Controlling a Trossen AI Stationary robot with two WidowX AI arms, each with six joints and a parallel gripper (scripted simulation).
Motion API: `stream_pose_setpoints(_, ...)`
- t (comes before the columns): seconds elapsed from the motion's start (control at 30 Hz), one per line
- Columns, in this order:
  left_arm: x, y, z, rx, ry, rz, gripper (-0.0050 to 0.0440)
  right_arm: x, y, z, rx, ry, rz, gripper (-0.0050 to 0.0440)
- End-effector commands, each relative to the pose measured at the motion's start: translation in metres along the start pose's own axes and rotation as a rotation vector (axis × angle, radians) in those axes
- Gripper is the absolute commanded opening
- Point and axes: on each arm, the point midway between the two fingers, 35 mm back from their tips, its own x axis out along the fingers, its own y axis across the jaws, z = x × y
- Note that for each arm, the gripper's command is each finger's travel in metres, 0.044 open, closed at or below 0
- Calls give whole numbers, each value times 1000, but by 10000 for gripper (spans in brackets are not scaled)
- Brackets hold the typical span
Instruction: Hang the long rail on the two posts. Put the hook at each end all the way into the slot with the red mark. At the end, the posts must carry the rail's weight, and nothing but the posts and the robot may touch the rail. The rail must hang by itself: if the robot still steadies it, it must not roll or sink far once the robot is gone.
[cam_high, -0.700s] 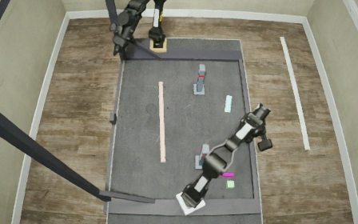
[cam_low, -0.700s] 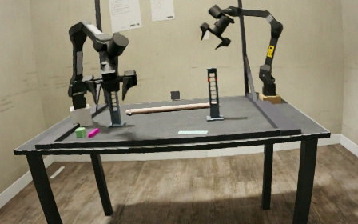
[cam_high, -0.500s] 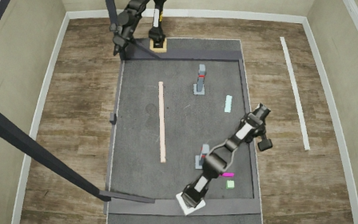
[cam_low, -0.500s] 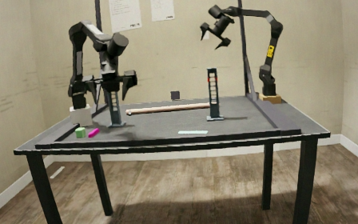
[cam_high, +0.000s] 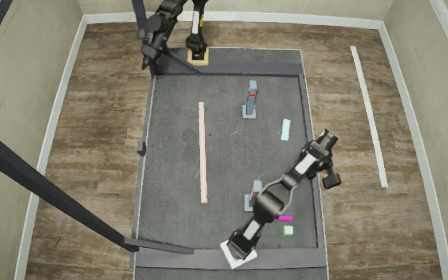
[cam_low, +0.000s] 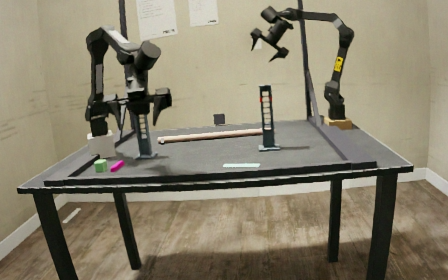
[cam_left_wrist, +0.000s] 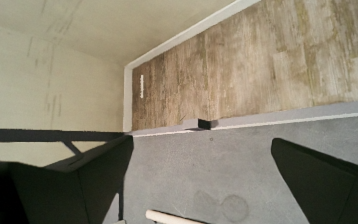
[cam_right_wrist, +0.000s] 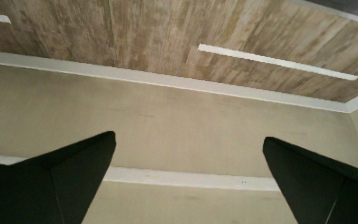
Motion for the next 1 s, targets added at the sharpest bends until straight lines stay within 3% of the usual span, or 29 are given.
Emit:
stream_pose_setpoints(0.0, -7, 5, -5, 11, 32, 9, 440, -18, -9, -6, 25, 22, -33, 440)
stream_pose_setpoints(0.07, -8, 1, -18, 17, 93, -21, 440, -27, -20, 5, 36, 2, -53, 440)
stream_pose_setpoints(0.33, -13, -34, -104, 62, 508, -250, 440, -85, -70, 58, 98, -85, -136, 440)
stream_pose_setpoints(0.4, -13, -34, -104, 62, 508, -250, 440, -85, -70, 58, 98, -85, -136, 440)
stream_pose_setpoints(0.73, -19, -70, -209, 122, 999, -492, 440, -164, -100, 133, 161, -207, -197, 440)
stream_pose_setpoints(0.9, -19, -86, -254, 145, 1201, -591, 440, -210, -97, 178, 186, -275, -196, 440)
stream_pose_setpoints(0.97, -19, -86, -254, 145, 1201, -591, 440, -210, -97, 178, 186, -275, -196, 440)
